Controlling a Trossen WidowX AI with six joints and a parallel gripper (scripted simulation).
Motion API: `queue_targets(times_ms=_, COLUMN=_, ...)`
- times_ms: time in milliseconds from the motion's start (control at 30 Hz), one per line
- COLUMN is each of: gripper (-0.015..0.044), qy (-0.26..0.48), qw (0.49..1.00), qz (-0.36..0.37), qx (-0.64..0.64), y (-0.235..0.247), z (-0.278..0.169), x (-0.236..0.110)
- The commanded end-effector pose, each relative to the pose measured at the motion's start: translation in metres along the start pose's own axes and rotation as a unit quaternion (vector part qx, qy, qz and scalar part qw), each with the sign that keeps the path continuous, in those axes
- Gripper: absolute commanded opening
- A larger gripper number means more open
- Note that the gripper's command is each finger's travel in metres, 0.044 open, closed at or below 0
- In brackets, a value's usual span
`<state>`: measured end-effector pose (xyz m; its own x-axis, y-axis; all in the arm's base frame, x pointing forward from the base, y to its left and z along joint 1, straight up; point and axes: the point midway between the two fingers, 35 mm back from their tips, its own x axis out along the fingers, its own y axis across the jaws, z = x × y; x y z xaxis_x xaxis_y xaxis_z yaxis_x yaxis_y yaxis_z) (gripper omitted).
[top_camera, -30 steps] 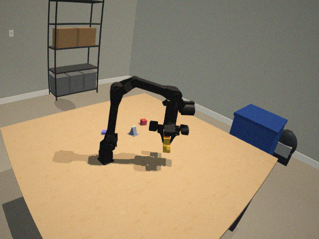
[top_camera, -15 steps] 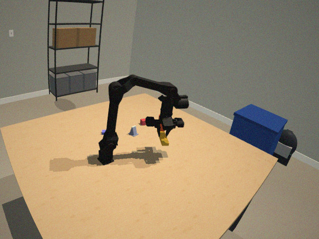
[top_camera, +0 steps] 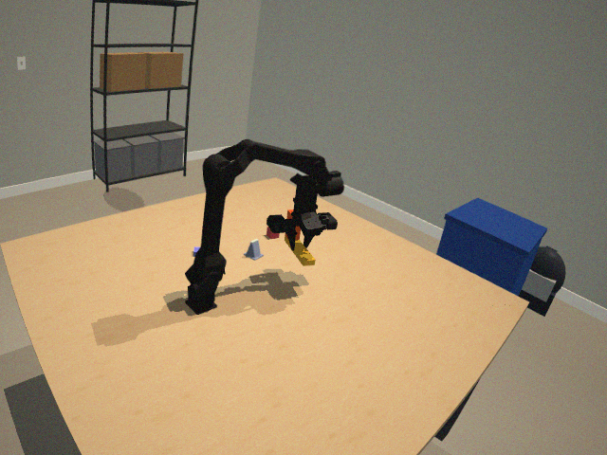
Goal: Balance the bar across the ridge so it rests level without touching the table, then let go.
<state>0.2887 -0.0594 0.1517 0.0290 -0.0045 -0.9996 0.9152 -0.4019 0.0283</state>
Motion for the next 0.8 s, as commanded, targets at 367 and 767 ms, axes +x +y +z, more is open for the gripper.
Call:
queue_targets(times_ms=367, gripper=0.0000, qy=0.002, qw=0.994, qz=-0.001, qx=-0.112, y=-0.020, z=-0.059, x=-0.001)
queue_targets(times_ms=767, gripper=0.0000, qy=0.004, qw=0.981, qz=-0.001, qx=-0.196, y=-0.040, z=-0.100, x=-0.001)
